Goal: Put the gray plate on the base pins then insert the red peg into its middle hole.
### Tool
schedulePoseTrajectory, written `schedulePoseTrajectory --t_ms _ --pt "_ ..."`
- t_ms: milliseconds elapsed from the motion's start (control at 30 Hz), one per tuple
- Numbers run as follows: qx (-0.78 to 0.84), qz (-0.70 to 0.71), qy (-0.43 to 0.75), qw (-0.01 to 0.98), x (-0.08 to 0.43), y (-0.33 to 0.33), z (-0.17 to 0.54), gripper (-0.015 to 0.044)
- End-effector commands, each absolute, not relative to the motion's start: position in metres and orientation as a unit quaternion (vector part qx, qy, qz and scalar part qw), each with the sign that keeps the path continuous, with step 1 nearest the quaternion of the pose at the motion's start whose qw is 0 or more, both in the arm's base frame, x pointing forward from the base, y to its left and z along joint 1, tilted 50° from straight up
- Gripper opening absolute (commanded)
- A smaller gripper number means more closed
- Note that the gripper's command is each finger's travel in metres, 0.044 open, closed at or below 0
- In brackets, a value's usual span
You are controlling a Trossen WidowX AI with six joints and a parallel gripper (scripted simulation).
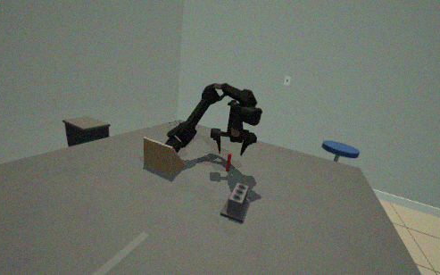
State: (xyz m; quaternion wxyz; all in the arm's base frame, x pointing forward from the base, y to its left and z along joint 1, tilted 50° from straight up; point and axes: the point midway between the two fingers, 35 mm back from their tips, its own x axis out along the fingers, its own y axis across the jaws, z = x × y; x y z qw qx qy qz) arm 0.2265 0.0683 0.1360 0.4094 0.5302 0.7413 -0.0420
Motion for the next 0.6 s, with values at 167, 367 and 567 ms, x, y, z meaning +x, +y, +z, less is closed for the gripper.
schedulePoseTrajectory --t_ms 167,367,567 --pt "0.531 -0.042 0.742 0.407 0.224 0.080 0.127 0.0440" --pt "0.531 -0.041 0.742 0.407 0.223 0.087 0.121 0.0440" --pt "0.531 -0.040 0.742 0.407 0.221 0.095 0.115 0.0440"
